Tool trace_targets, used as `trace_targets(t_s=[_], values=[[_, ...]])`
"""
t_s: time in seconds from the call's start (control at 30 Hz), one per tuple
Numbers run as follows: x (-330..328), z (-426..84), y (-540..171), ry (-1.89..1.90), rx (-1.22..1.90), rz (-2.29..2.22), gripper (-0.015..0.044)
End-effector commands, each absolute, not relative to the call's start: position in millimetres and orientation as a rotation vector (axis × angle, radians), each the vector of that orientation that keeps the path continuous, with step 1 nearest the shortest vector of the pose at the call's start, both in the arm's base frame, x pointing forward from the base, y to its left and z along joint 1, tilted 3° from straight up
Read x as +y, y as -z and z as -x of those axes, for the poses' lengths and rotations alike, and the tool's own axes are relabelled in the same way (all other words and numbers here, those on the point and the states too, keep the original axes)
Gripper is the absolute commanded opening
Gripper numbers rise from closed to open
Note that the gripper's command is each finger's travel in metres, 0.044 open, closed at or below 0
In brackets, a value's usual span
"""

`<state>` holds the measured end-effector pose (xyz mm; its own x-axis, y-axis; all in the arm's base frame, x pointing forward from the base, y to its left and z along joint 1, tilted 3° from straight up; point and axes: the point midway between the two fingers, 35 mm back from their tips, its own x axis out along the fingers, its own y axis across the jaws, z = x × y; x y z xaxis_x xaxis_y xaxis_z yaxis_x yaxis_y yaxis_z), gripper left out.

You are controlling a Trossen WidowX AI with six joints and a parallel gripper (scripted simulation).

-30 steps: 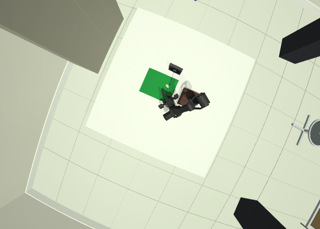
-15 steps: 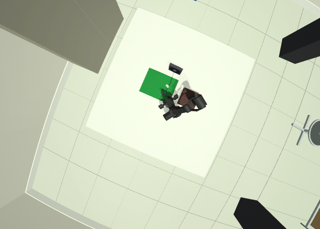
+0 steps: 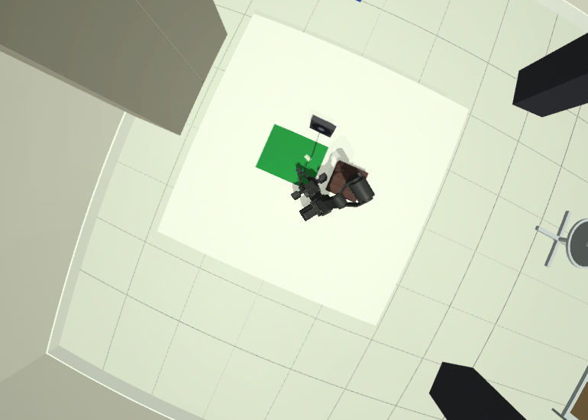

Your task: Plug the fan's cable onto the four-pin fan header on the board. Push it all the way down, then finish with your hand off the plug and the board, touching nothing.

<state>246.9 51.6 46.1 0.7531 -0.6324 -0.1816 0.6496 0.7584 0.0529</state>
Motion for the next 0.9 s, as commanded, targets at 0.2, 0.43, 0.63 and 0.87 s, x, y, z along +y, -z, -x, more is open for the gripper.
trace_targets(t_s=[0.2,0.43,0.63,0.87], values=[[51,-247,-37,0.703,0.152,-0.11,0.0],[51,-247,-30,0.703,0.152,-0.11,0.0],[51,-248,-25,0.703,0.152,-0.11,0.0],[52,-248,-19,0.703,0.152,-0.11,0.0]])
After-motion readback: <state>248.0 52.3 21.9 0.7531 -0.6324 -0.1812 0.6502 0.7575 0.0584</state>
